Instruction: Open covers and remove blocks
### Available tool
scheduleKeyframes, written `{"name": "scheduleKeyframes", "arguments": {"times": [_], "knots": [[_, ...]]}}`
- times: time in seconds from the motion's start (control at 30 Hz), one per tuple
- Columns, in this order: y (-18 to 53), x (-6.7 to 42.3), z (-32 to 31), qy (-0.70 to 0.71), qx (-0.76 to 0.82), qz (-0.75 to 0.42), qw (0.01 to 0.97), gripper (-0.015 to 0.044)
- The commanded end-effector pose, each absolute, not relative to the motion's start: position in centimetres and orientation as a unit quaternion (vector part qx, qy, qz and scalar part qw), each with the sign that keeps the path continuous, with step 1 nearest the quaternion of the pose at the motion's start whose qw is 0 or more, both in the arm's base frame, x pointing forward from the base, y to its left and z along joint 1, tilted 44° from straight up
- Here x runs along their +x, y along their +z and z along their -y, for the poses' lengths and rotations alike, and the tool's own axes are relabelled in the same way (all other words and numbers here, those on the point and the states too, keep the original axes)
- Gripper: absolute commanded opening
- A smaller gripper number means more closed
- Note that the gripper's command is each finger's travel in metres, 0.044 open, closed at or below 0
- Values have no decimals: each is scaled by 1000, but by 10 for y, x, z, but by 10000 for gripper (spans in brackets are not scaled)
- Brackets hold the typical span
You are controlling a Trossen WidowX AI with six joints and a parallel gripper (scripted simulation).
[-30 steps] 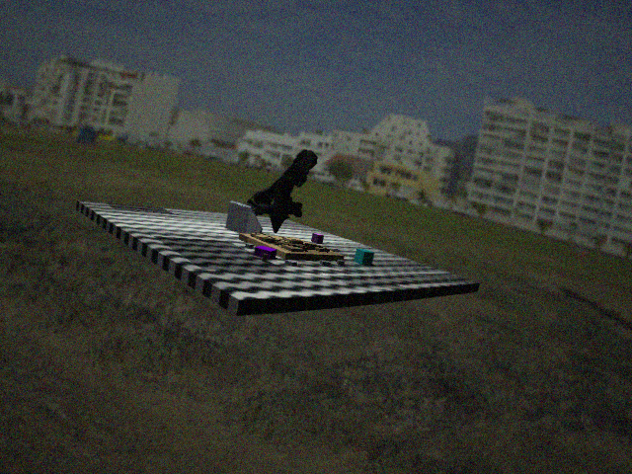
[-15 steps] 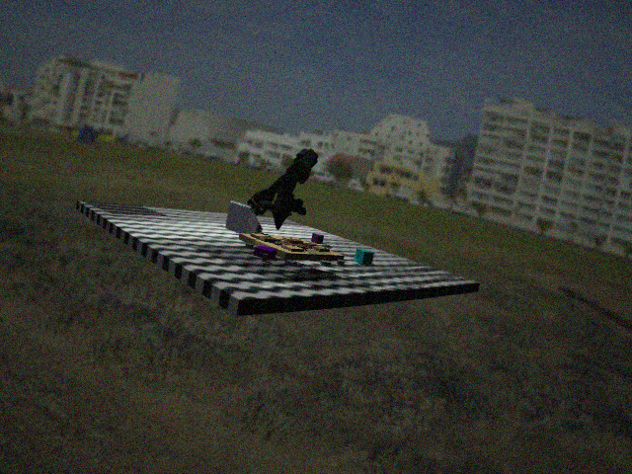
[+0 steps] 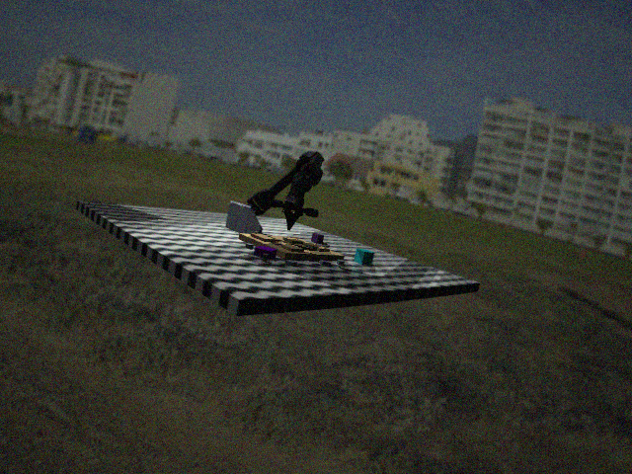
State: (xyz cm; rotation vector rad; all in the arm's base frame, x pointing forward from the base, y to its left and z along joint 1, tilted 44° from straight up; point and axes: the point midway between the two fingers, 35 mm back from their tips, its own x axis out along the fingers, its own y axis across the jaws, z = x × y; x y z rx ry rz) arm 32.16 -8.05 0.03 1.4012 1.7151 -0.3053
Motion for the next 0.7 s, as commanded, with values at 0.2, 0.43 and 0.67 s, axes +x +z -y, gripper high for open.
{"name": "scheduleKeyframes", "arguments": {"times": [0.2, 0.43, 0.67], "knots": [[50, 357, 36, -441, 708, -541, 107, 0], [66, 364, 22, -529, 716, -455, -24, 0], [82, 369, 7, -600, 700, -355, -154, 0]]}}
